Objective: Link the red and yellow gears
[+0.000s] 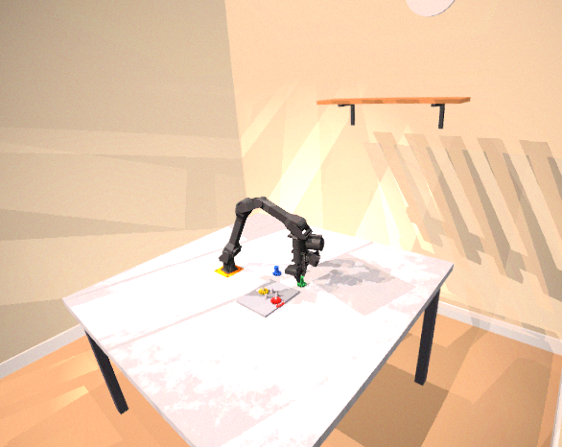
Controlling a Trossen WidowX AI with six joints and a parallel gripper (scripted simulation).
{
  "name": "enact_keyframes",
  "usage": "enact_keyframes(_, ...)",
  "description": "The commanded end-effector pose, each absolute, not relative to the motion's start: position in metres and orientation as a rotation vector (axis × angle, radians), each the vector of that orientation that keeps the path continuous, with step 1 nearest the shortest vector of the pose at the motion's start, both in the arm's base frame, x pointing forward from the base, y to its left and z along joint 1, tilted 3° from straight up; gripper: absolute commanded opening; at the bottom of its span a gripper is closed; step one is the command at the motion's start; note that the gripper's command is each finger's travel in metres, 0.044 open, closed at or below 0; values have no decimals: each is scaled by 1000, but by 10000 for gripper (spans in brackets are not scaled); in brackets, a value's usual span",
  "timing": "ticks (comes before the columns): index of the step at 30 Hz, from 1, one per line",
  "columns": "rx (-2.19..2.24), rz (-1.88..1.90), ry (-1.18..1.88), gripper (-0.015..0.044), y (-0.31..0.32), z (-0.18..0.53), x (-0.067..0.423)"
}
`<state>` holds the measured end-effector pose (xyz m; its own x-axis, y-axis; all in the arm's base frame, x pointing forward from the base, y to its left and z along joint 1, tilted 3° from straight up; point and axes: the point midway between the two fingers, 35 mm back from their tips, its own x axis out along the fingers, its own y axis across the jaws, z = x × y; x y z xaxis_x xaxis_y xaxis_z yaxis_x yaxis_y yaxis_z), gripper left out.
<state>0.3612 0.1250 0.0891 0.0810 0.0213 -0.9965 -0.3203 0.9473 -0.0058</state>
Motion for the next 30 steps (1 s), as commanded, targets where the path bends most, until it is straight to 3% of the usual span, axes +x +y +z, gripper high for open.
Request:
enact_keyframes(1,-239,258,1472,125,126,89,361)
enact_keyframes(3,-239,258,1472,73,126,89,361)
enact_keyframes(14,-239,258,1472,0,126,89,361)
enact_keyframes(30,-237,259,1462,0,125,117,364)
